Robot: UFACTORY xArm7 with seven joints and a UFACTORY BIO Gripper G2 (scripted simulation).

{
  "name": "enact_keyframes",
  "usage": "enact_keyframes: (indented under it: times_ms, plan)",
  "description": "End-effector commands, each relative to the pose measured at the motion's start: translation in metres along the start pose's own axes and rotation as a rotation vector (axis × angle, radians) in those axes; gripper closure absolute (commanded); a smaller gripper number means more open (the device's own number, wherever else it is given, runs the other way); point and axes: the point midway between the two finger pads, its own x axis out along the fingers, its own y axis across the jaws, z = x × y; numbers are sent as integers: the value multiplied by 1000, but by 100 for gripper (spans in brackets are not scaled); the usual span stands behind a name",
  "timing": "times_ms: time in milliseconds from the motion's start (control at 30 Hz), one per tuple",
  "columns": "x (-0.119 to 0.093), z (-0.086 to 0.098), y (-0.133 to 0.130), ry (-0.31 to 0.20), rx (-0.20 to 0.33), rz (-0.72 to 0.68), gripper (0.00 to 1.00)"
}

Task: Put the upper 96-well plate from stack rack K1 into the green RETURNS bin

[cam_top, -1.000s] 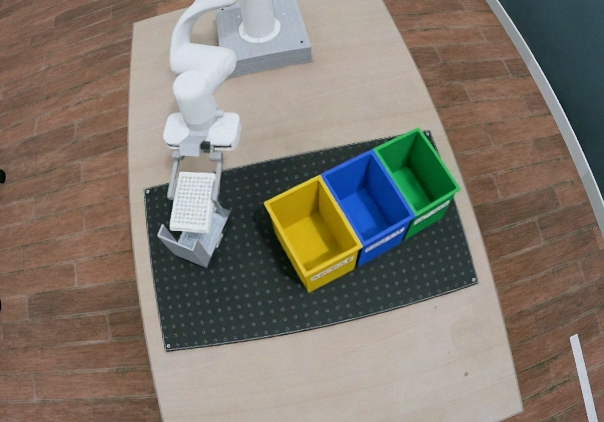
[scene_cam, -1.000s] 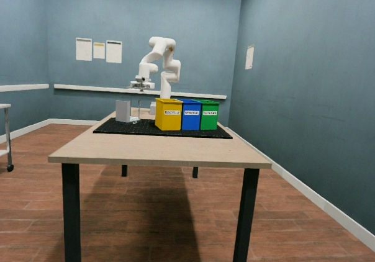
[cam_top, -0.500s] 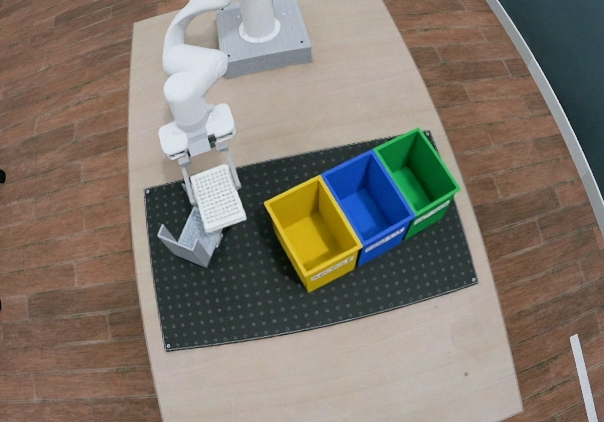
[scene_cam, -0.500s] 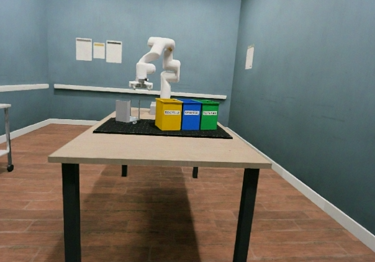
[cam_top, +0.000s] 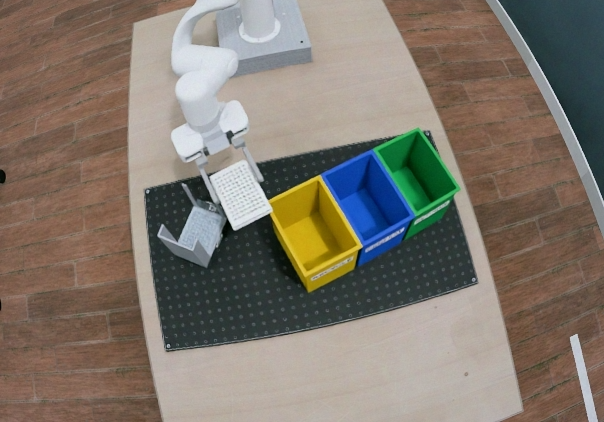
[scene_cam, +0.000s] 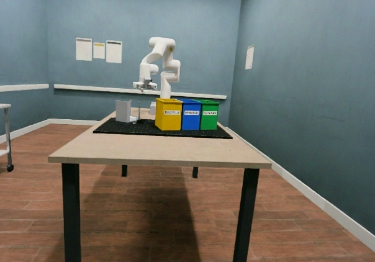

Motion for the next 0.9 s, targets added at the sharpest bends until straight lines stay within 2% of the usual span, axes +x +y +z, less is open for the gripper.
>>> enact_keyframes:
  times_ms: [0, 867]
  plan:
    - [4, 1, 11, -2, -2, -1, 100]
    - [26, -2, 81, -2, -2, -1, 100]
